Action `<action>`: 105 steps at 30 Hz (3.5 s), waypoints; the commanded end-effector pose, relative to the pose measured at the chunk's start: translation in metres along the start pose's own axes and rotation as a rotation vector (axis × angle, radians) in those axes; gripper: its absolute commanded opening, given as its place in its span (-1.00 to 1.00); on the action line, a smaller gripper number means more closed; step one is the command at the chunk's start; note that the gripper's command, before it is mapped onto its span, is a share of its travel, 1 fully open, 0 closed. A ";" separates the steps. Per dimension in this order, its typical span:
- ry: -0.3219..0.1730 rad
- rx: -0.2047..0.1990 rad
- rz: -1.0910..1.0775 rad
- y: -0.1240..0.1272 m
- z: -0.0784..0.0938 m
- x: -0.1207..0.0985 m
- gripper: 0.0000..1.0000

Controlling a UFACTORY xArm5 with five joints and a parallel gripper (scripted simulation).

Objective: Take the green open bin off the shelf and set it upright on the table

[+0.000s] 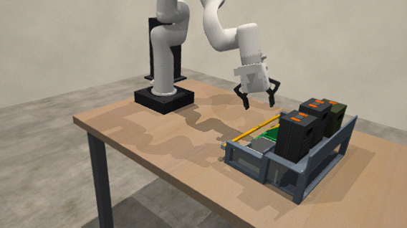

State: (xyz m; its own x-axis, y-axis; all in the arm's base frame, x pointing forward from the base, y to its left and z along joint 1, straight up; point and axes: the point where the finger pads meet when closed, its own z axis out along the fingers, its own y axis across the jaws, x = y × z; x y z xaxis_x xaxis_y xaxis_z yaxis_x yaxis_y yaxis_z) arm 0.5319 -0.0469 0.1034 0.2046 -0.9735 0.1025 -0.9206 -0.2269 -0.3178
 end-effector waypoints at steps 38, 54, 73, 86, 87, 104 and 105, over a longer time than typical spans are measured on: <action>-0.034 -0.274 0.272 -0.002 -0.001 0.001 1.00; -0.048 -0.321 0.322 -0.002 -0.001 0.001 -0.05; -0.048 -0.321 0.322 -0.002 -0.001 0.001 -0.05; -0.045 -0.328 0.327 -0.002 0.000 0.001 -0.05; -0.043 -0.333 0.330 -0.001 0.002 0.001 -0.05; -0.043 -0.333 0.331 0.008 0.029 -0.002 -0.05; -0.043 -0.333 0.331 0.009 0.031 -0.002 -0.05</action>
State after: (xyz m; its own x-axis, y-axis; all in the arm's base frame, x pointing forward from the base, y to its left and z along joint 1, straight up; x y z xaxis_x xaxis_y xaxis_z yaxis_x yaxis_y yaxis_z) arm 0.5318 -0.0474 0.0758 -0.1104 -0.9939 0.0000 -0.9939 0.1104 -0.0002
